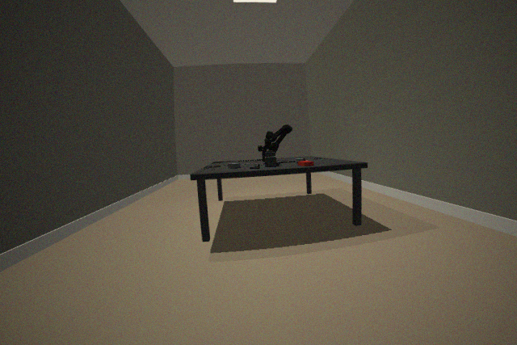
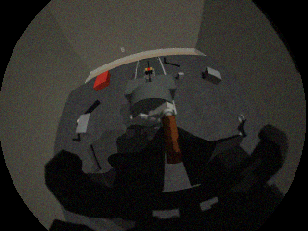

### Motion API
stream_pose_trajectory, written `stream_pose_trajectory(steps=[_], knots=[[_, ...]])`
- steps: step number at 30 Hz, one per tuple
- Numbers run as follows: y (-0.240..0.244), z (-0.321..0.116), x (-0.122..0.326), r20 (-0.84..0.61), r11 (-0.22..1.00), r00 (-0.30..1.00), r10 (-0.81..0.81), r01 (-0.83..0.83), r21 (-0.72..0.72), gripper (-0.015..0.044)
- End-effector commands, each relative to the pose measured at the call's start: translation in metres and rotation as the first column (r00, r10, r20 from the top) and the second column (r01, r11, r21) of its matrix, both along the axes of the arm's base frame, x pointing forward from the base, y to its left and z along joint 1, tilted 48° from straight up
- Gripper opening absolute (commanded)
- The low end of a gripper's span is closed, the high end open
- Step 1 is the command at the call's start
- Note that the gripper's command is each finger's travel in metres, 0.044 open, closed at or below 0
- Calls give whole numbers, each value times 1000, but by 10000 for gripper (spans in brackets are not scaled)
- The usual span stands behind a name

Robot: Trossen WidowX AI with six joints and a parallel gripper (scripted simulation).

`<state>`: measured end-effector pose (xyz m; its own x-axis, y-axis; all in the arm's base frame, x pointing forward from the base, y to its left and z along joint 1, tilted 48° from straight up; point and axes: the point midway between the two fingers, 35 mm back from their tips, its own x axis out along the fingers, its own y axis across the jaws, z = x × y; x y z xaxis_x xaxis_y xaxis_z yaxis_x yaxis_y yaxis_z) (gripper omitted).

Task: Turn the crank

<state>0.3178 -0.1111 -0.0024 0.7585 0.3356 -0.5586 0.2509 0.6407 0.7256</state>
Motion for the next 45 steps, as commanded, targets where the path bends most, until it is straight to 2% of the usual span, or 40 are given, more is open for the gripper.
stream_pose_trajectory(steps=[1,45], knots=[[0,-1,0,-1,1000,1000,-2,2,1,0],[8,-21,0,-1,1000,1000,-2,2,1,0]])
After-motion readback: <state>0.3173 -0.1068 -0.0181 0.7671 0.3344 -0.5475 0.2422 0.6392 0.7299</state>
